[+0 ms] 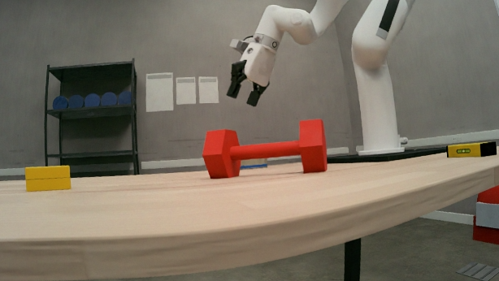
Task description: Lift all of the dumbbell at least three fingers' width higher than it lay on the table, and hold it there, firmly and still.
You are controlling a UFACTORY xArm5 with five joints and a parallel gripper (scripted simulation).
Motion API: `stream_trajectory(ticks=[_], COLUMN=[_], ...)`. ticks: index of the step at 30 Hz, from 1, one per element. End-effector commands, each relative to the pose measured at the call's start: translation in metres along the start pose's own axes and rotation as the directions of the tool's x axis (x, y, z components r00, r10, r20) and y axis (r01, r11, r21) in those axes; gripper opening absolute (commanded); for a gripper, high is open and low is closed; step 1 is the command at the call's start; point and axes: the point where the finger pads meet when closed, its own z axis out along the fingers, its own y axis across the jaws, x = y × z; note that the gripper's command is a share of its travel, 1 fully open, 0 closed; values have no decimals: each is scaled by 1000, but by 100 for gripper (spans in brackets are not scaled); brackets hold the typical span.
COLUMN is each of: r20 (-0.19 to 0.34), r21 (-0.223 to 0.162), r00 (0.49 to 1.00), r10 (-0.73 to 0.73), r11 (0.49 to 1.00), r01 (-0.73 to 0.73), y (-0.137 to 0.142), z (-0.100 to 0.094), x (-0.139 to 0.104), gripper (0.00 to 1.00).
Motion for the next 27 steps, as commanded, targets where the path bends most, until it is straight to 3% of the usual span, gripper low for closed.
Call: stream_trajectory(ticks=[1,19,23,27], r20=[-3,3,81,128], r21=[1,3,29,40], r00=[1000,1000,996,990], r10=[0,-2,-33,-54], r11=[1000,1000,999,998], r01=[0,2,31,50], y=[0,-3,-42,-64], z=[-1,0,5,7], x=[1,0,-18,-31], gripper=[100,100,100,100])
